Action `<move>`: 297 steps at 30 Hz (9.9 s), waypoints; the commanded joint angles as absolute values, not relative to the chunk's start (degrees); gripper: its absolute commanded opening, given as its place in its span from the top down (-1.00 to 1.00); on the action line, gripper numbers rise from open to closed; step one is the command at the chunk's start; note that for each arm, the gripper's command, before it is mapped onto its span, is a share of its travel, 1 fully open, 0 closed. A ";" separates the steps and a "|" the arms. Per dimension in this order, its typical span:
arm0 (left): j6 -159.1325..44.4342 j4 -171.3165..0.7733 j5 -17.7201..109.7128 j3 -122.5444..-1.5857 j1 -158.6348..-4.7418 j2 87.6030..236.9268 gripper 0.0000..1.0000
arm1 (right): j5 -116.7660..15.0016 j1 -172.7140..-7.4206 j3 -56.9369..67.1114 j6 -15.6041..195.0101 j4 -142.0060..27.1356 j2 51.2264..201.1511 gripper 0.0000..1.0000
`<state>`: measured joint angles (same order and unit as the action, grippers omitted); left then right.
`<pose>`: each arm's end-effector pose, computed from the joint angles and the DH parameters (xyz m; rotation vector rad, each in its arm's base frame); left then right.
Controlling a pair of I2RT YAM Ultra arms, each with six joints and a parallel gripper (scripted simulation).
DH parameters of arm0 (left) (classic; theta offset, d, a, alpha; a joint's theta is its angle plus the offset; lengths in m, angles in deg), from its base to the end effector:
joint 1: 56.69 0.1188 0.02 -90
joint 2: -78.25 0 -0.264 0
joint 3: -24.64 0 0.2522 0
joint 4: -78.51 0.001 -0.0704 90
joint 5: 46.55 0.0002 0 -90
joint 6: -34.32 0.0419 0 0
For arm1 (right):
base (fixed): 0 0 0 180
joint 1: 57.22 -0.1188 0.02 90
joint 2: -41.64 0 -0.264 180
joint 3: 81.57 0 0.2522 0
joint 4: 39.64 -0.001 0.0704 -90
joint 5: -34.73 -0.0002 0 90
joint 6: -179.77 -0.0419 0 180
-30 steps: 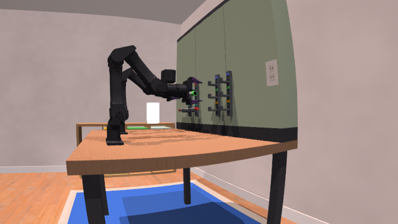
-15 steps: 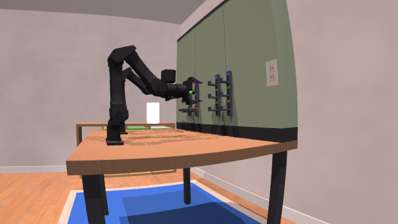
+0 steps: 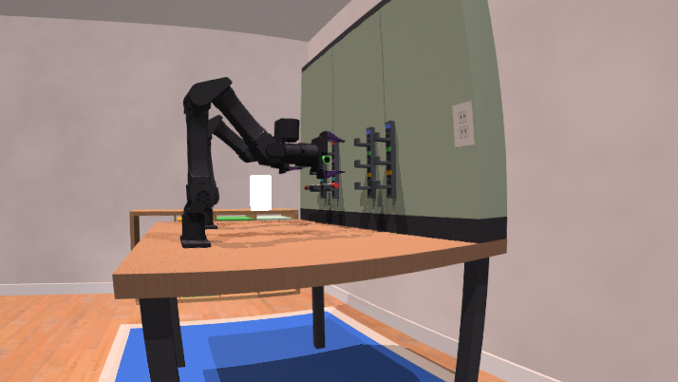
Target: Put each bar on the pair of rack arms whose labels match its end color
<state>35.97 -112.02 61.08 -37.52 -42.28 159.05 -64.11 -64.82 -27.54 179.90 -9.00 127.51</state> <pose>0.3186 0.0698 0.2830 1.3269 1.2688 1.0915 0.3249 0.0379 0.2465 -1.2181 1.2380 -1.2191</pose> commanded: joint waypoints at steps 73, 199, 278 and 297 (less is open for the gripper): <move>34.18 -117.53 59.36 -36.49 -44.21 155.30 1.00 | -64.48 -65.21 -27.51 179.77 -7.57 127.78 -1.00; 34.16 -119.84 21.43 -38.45 -82.20 159.70 1.00 | -64.48 -65.21 -27.51 179.77 -7.57 127.78 -1.00; 34.20 -122.13 21.04 -36.97 -82.52 160.57 1.00 | -64.48 -65.21 -27.51 179.77 -7.57 127.78 -1.00; 34.22 -122.67 21.11 -36.39 -82.45 160.49 1.00 | -66.50 -67.24 -28.10 179.77 -6.47 128.32 -1.00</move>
